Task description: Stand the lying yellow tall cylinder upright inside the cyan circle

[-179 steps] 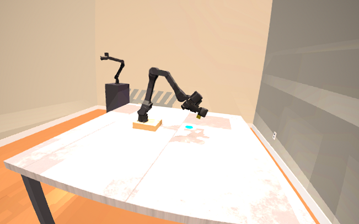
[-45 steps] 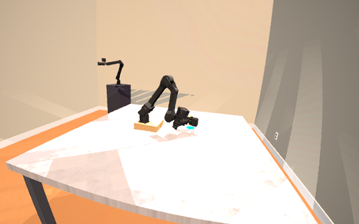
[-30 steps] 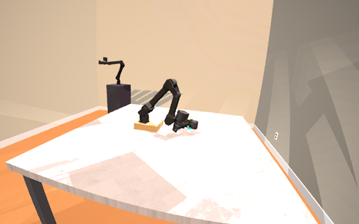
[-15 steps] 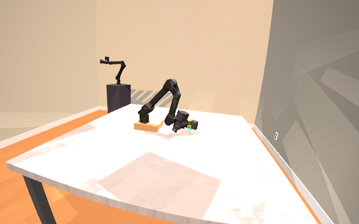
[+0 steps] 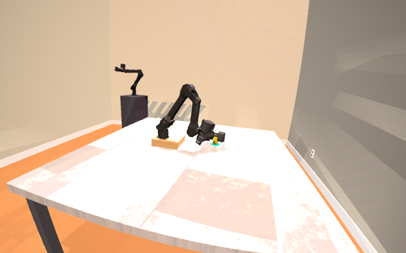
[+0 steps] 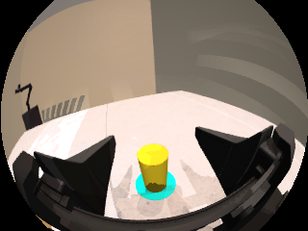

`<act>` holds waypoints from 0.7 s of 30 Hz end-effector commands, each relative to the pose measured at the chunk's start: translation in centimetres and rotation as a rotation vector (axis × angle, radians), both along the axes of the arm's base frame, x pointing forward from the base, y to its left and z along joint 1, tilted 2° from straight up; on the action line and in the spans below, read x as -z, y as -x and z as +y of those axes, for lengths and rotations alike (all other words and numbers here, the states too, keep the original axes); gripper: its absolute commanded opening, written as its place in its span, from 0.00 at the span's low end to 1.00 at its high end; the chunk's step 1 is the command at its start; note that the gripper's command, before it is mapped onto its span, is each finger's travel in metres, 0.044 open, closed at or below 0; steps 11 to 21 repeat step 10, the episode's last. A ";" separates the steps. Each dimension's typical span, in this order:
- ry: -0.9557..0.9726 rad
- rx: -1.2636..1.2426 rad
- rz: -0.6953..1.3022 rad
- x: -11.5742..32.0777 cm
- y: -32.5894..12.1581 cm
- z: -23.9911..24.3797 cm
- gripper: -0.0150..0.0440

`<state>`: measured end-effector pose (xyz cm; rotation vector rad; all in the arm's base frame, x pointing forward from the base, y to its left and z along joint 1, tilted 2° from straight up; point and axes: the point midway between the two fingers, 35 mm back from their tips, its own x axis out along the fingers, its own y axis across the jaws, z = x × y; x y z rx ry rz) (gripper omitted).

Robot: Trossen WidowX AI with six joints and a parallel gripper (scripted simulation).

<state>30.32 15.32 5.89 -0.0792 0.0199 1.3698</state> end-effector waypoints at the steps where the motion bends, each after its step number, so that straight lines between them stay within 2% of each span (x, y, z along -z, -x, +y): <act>1: 0.000 0.000 -0.006 -1.7 0.0 0.0 0.93; 10: 0.000 0.001 -0.003 -5.6 0.7 -0.2 0.93; 21: 0.000 0.001 -0.003 -5.6 0.7 -0.2 0.93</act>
